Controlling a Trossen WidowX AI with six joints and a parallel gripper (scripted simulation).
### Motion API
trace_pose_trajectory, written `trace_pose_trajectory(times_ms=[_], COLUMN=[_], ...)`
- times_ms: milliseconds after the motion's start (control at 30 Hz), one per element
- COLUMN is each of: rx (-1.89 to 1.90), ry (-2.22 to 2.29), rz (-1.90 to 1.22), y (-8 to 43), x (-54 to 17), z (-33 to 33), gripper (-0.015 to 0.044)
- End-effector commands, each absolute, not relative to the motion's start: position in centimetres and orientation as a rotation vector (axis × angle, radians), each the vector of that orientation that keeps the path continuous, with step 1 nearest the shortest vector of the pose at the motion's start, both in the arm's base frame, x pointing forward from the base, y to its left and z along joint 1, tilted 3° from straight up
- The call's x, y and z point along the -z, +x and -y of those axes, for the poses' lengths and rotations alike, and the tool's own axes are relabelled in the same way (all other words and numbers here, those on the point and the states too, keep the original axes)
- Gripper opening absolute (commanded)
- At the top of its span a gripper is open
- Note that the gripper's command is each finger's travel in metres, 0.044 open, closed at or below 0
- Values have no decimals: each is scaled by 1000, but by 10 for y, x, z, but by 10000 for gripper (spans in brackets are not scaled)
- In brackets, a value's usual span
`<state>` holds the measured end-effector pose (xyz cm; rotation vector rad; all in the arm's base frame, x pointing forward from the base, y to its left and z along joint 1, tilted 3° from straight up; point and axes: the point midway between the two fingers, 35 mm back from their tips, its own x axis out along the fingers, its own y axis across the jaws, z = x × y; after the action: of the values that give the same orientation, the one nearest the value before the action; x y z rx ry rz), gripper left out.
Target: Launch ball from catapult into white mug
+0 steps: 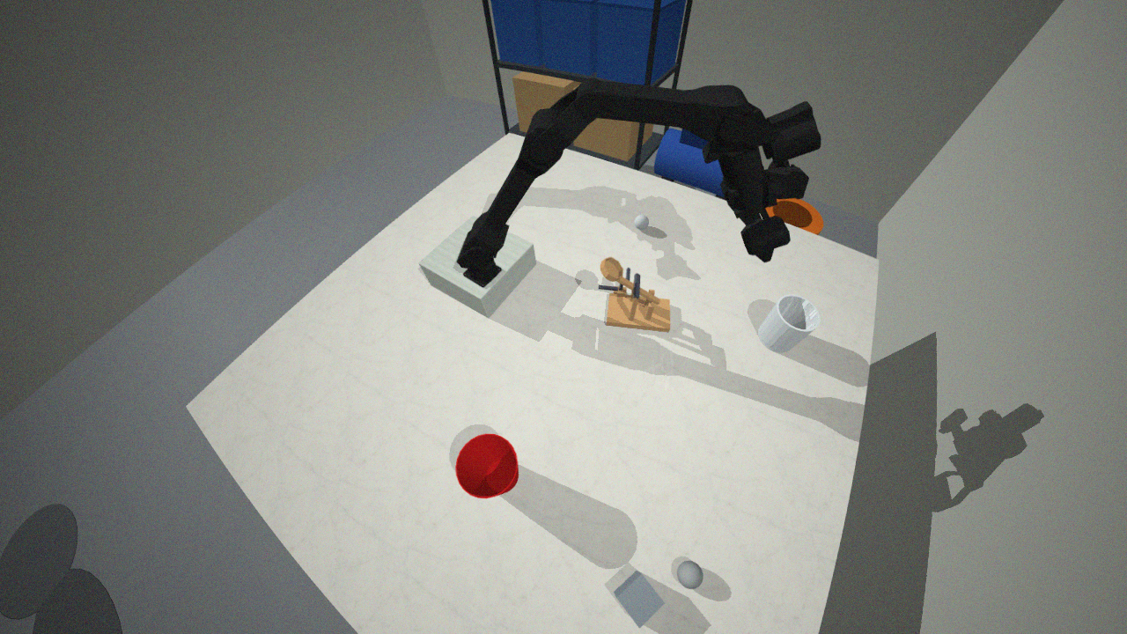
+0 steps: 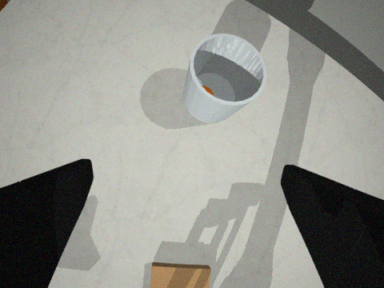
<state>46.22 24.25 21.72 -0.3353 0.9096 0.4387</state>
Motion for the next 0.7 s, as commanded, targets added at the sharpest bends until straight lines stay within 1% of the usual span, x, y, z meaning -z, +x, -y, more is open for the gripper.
trace_pose_trajectory(times_ms=[0, 200, 667], rx=[-424, -405, -407], ry=[-240, -97, -93], rz=[-862, -768, -765], y=[481, 509, 514], x=[-232, -263, -264], z=[-235, -220, -222], gripper=[440, 440, 440])
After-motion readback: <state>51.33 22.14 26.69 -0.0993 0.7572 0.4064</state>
